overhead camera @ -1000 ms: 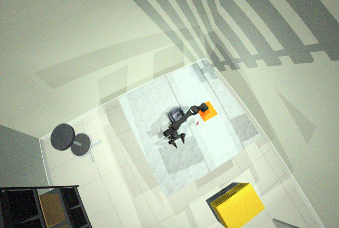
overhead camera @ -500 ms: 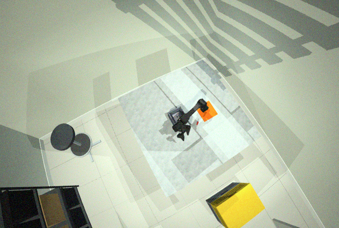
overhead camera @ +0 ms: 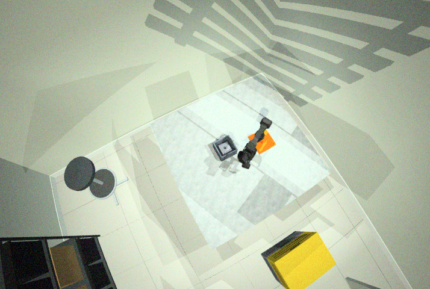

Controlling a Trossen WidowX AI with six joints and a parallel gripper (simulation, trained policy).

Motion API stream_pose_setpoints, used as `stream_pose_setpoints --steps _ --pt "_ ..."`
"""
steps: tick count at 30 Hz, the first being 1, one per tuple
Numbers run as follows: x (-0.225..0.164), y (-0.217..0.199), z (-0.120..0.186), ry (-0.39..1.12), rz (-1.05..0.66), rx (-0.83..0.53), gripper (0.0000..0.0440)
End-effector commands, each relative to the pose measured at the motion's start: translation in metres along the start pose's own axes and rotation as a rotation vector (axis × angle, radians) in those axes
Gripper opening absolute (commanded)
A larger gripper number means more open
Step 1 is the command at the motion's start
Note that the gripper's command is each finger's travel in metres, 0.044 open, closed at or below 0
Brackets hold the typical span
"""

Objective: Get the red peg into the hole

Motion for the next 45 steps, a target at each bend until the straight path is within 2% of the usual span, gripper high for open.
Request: stream_pose_setpoints --steps 1,9,21,23,37,38,45 --pt "-0.001 -0.030 -0.010 -0.072 -0.013 -0.056 0.0440" --pt "0.009 -0.066 -0.043 -0.183 -0.005 -0.089 0.0440" --pt "0.033 -0.081 -0.093 -0.277 -0.015 -0.027 0.0417" --pt "0.035 -0.083 -0.097 -0.283 -0.027 -0.020 0.0376" --pt "0.039 -0.087 -0.097 -0.232 -0.029 -0.008 0.0015" --pt "0.040 -0.087 -0.096 -0.229 -0.028 -0.007 0.0000" --pt "0.049 -0.080 -0.072 -0.314 0.040 0.042 0.0000"
Point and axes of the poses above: the point midway between the two fingers, 35 mm back from their tips, its own z axis back along the fingers, its own y axis across the jaws, x = y × z, the point moved 1 cm from there along z, back along the fingers, and after that the axes turned 6 degrees about -z, right-handed, at the moved point
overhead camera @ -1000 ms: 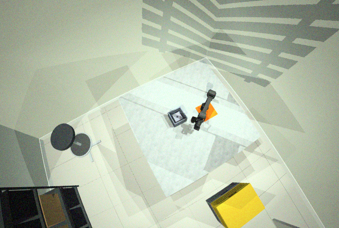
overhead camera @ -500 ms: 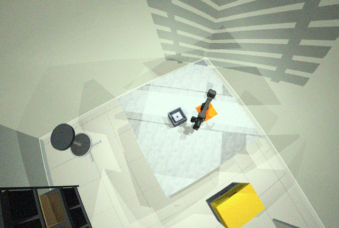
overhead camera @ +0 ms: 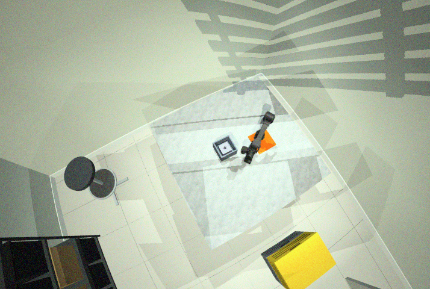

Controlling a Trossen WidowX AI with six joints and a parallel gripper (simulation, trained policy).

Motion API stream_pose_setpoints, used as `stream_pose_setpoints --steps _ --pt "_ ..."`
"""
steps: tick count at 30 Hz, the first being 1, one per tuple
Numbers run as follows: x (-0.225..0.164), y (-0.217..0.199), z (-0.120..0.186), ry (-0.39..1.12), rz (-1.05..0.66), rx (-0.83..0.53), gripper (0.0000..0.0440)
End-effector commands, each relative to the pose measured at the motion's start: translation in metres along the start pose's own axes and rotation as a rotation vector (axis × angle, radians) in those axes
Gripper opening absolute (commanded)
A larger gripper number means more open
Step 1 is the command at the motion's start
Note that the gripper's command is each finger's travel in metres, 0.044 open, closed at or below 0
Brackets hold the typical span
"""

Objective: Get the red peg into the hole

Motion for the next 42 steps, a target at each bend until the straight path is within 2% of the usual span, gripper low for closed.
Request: stream_pose_setpoints --steps 1,11,22,31,42 --pt "0.008 0.004 0.014 -0.043 0.033 0.035 0.0000" --pt "0.037 0.015 0.053 -0.157 0.095 0.089 0.0000" --pt "0.081 0.029 0.088 -0.263 0.088 0.124 0.0000" --pt "0.121 0.034 0.098 -0.318 0.046 0.122 0.0000" --pt "0.164 0.038 0.094 -0.362 -0.011 0.121 0.0000"
Point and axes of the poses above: the point midway between the two fingers, 35 mm back from their tips, its own z axis back along the fingers, its own y axis across the jaws, x = y × z, the point moved 1 cm from there along z, back along the fingers, and after that the axes turned 6 degrees about -z, right-handed, at the moved point
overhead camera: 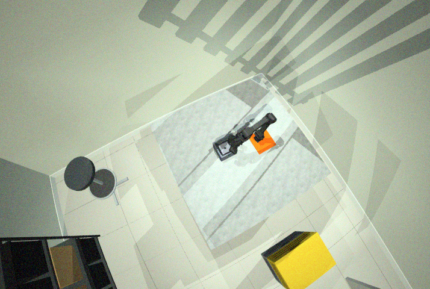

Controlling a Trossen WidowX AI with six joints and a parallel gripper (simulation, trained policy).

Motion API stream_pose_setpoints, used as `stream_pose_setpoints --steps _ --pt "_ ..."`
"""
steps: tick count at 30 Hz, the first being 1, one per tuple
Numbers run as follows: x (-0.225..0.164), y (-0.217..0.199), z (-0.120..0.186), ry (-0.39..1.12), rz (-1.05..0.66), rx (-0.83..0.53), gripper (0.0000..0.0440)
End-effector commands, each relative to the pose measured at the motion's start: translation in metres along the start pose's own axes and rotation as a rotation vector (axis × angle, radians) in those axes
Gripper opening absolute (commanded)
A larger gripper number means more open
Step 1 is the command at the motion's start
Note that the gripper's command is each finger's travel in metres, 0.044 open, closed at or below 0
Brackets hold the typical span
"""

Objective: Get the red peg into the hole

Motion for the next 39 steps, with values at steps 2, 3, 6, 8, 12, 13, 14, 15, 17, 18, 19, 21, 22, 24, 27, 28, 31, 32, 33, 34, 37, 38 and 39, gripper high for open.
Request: stream_pose_setpoints --steps 2,3,6,8,12,13,14,15,17,18,19,21,22,24,27,28,31,32,33,34,37,38,39 --pt "0.015 0.001 -0.011 -0.015 -0.016 -0.012 0.0000" --pt "0.017 0.001 -0.013 -0.016 -0.020 -0.013 0.0000" --pt "0.024 0.001 -0.020 -0.016 -0.031 -0.016 0.0001" --pt "0.028 0.002 -0.024 -0.012 -0.036 -0.018 0.0002" --pt "0.033 0.002 -0.033 0.000 -0.042 -0.024 0.0005" --pt "0.034 0.001 -0.035 0.004 -0.043 -0.026 0.0005" --pt "0.035 0.001 -0.038 0.008 -0.044 -0.029 0.0005" --pt "0.036 0.001 -0.040 0.012 -0.044 -0.031 0.0005" --pt "0.037 0.001 -0.046 0.020 -0.044 -0.037 0.0005" --pt "0.037 0.001 -0.049 0.024 -0.044 -0.040 0.0005" --pt "0.037 0.001 -0.052 0.029 -0.043 -0.043 0.0004" --pt "0.037 0.000 -0.058 0.037 -0.039 -0.052 0.0002" --pt "0.037 0.000 -0.061 0.041 -0.036 -0.058 0.0001" --pt "0.037 0.000 -0.066 0.049 -0.028 -0.068 0.0013" --pt "0.038 -0.001 -0.074 0.058 -0.012 -0.082 0.0076" --pt "0.039 -0.001 -0.076 0.060 -0.005 -0.086 0.0102" --pt "0.040 -0.002 -0.081 0.070 0.020 -0.106 0.0151" --pt "0.041 -0.002 -0.082 0.073 0.025 -0.112 0.0153" --pt "0.042 -0.002 -0.082 0.073 0.031 -0.117 0.0155" --pt "0.044 0.000 -0.083 0.071 0.036 -0.119 0.0156" --pt "0.051 0.005 -0.082 0.064 0.053 -0.120 0.0150" --pt "0.053 0.007 -0.082 0.064 0.058 -0.120 0.0148" --pt "0.055 0.009 -0.082 0.065 0.064 -0.119 0.0147"
Point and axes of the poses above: the point midway between the two fingers, 35 mm back from their tips, its own z axis back along the fingers, its own y axis across the jaws, x = y × z, the point moved 1 cm from there along z, back along the fingers, and after that the axes turned 6 degrees about -z, right-handed, at the moved point
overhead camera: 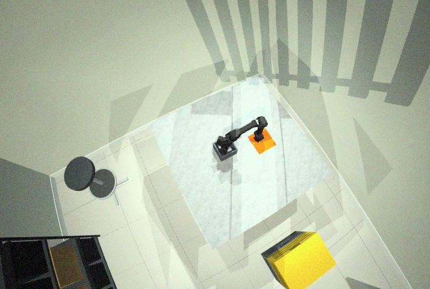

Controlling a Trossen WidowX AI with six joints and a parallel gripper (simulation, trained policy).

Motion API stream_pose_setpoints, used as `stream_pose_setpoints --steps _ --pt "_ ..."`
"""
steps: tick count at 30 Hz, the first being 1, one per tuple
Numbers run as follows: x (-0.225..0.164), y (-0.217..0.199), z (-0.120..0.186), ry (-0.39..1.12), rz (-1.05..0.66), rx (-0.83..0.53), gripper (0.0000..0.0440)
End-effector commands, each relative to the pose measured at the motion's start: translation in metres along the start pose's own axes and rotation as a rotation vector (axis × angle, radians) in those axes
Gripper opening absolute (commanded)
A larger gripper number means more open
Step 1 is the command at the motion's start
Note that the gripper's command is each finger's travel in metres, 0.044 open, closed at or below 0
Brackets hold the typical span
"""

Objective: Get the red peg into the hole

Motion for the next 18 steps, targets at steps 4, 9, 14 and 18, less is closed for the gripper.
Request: stream_pose_setpoints --steps 4,9,14,18 --pt "0.012 0.008 -0.001 0.006 0.036 -0.011 0.0145" --pt "0.021 0.012 -0.002 0.012 0.058 -0.018 0.0142" --pt "0.029 0.013 -0.005 0.020 0.073 -0.031 0.0138" --pt "0.035 0.013 -0.008 0.028 0.083 -0.042 0.0137"
Point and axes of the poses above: the point midway between the two fingers, 35 mm back from their tips, its own z axis back along the fingers, its own y axis across the jaws, x = y × z, the point moved 1 cm from there along z, back along the fingers, and after that the axes turned 6 degrees about -z, right-handed, at the moved point
